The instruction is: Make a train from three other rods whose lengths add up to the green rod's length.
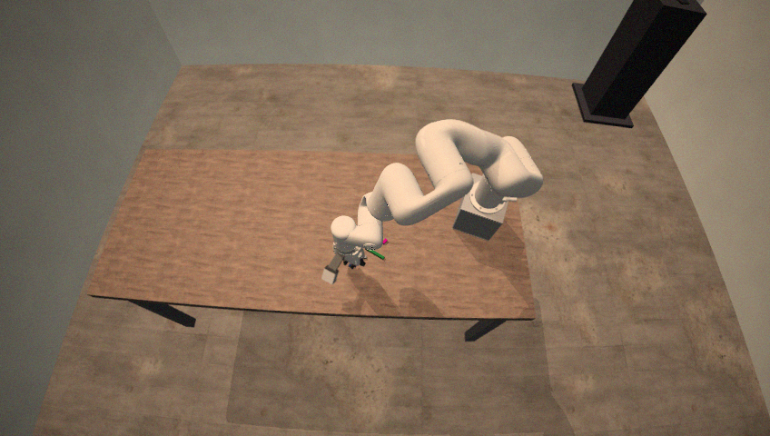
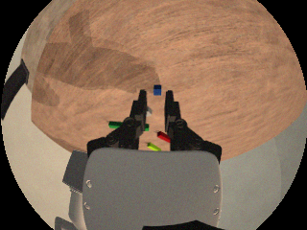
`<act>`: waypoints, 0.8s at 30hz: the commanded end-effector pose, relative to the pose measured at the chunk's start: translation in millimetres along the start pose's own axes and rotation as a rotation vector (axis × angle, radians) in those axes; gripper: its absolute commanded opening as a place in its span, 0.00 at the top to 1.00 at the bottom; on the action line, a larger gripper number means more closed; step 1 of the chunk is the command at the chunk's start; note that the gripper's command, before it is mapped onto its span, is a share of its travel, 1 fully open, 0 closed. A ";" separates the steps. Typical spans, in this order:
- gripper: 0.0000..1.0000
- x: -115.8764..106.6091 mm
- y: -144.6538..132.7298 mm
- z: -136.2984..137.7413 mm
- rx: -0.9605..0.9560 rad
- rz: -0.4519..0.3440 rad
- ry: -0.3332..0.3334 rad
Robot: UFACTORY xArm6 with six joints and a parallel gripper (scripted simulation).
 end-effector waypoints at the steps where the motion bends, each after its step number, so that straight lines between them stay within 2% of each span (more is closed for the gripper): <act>1: 0.76 2.7 1.6 0.7 0.000 0.004 -0.002; 24: 0.76 5.1 1.7 0.7 0.000 0.004 -0.002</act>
Point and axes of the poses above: the point where the finger pads meet when closed, its own x axis out along the fingers, its own z axis across the jaws, y = z × x, the point moved 9 cm from there along -x, back along the fingers, and after that the axes turned 15 degrees about x, right-handed, at the moved point
